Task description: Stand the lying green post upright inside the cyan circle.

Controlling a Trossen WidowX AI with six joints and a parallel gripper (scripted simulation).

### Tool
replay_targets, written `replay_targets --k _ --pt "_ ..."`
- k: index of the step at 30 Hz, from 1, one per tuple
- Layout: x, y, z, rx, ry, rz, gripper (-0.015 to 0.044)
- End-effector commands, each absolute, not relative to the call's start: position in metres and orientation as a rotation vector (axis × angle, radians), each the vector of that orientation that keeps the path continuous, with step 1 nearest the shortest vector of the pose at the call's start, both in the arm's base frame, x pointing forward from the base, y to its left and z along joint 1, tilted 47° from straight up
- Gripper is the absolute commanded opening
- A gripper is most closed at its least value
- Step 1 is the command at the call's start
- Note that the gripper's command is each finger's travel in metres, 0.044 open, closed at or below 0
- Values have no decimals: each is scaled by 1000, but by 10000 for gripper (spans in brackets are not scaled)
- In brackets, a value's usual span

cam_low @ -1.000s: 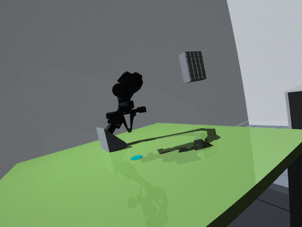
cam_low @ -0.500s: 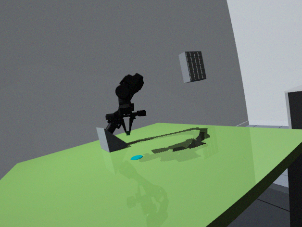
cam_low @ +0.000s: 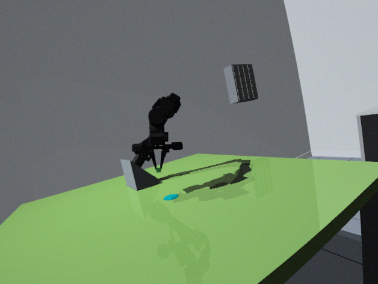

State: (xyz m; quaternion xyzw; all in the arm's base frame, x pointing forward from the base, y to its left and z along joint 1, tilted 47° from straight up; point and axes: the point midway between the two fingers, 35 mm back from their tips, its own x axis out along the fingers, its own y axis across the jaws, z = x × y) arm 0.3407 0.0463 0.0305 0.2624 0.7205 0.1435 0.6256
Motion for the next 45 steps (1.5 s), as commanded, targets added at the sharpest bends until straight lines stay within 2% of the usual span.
replay_targets --k 1,45 --pt "339 47 26 585 1647 307 23" --pt "343 52 3 464 1457 143 23"
